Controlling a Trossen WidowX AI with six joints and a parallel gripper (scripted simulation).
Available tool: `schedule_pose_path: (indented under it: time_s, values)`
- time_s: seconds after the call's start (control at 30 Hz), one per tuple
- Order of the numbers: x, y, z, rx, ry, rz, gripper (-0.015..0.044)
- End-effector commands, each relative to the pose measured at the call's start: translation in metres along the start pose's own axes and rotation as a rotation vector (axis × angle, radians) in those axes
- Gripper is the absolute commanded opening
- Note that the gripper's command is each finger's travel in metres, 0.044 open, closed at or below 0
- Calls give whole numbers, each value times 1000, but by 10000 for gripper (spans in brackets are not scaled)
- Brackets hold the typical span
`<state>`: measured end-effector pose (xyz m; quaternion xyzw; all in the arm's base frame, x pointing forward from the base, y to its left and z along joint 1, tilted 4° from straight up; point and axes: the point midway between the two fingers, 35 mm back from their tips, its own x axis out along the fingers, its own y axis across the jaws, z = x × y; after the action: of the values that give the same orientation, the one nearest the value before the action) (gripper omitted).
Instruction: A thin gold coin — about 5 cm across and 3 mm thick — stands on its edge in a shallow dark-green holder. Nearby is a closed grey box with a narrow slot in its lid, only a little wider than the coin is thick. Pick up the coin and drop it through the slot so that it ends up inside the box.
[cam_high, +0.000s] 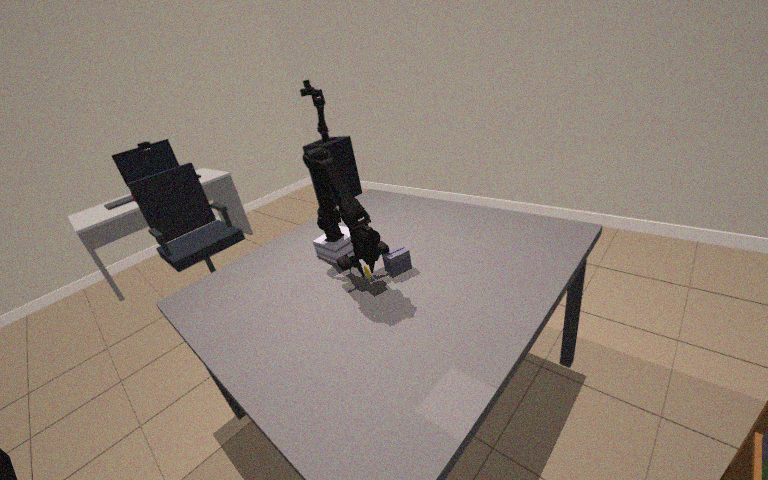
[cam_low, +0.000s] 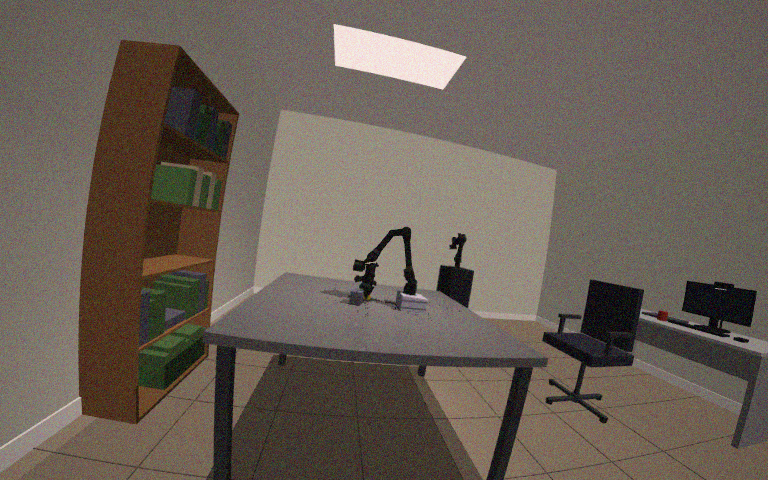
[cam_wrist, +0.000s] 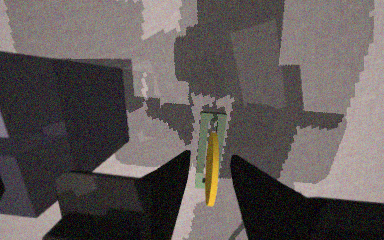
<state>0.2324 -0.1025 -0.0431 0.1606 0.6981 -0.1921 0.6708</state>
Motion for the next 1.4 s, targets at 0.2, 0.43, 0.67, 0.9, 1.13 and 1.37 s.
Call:
schedule_pose_path:
  time_s: [0.2,0.43,0.67,0.9,1.13,1.37]
  values:
    - [3,0,0,-4,-1,3,0]
    - [3,0,0,-4,-1,3,0]
    - [-1,-2,2,-40,-10,-10,0]
    - [-16,-2,4,-35,-9,-8,0]
    - [-33,-1,5,-28,-8,-5,0]
    - [-51,-1,6,-21,-6,-3,0]
